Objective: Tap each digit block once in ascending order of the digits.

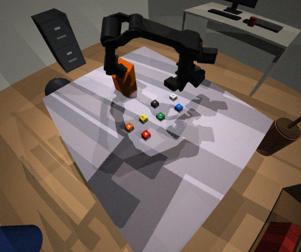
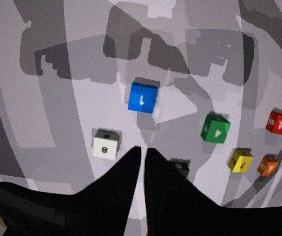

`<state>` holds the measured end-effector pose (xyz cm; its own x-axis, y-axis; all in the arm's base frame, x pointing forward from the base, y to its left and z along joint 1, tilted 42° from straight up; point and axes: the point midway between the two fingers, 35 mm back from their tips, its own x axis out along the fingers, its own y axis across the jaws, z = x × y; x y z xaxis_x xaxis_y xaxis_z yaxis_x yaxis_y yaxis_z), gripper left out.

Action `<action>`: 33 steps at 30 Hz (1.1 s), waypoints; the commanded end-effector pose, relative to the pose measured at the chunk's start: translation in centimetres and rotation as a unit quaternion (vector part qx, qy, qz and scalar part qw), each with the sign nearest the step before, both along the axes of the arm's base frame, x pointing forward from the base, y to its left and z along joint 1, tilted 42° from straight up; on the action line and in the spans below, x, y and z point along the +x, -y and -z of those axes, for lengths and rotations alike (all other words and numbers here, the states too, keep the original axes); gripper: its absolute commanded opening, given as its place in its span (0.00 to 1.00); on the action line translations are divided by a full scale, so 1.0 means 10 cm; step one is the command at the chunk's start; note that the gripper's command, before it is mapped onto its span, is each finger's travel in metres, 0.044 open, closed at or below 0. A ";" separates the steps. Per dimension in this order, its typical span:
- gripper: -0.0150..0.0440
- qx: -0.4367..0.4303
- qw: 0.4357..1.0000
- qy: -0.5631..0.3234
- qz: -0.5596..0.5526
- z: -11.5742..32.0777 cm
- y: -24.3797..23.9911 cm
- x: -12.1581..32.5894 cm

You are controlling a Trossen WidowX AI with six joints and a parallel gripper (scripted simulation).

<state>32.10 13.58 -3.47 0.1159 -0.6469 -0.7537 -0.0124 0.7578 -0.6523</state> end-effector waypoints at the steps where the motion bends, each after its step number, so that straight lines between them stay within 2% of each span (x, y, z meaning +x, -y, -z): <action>1: 0.29 -0.001 1.000 -0.001 0.000 0.04 -0.01 0.06; 9: 0.29 -0.003 1.000 -0.001 0.000 0.62 0.51 0.15; 33: 0.29 -0.004 1.000 0.000 0.000 0.84 0.72 0.19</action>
<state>34.29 7.11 -11.34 0.1275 -0.6460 -0.7526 -0.0047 0.7584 -0.6517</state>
